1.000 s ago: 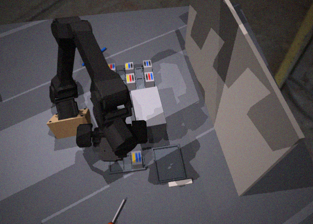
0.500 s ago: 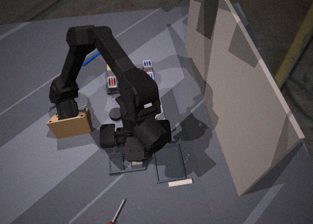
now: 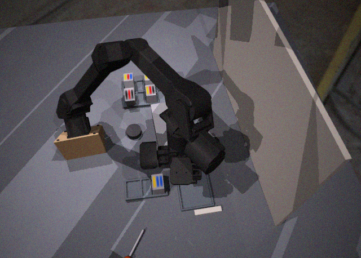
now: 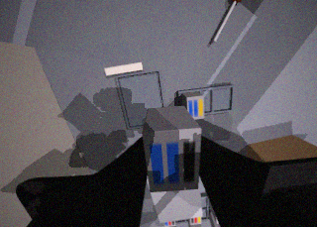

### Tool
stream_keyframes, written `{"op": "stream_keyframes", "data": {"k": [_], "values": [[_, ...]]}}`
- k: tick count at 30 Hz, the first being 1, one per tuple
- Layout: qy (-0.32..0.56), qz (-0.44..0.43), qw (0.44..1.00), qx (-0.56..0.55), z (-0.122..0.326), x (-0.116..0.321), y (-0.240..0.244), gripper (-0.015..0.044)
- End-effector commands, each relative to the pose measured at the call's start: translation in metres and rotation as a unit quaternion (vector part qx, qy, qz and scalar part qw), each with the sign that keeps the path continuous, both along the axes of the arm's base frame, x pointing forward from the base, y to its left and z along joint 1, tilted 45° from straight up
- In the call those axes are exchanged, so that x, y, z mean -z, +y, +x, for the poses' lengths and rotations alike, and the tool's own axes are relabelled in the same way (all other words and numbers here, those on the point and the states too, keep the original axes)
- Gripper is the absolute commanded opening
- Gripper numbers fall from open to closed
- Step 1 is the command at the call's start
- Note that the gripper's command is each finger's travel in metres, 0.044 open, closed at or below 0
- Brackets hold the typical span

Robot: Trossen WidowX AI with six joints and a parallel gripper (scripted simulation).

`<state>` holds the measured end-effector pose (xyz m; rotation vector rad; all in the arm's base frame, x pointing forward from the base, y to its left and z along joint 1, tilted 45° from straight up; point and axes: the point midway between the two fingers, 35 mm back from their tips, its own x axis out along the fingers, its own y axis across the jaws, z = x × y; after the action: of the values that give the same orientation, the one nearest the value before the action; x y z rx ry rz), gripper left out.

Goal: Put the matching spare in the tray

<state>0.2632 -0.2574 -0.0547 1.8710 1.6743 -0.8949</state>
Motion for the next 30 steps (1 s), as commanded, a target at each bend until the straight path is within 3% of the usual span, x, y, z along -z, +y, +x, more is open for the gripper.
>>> {"op": "stream_keyframes", "data": {"k": [1,10,30], "values": [[0.0,0.002,1.0,0.004,0.013,0.002,0.0,0.0],[0.001,0.006,1.0,0.006,0.042,0.005,0.004,0.0],[0.001,0.005,1.0,0.006,0.046,0.015,0.012,0.0]]}}
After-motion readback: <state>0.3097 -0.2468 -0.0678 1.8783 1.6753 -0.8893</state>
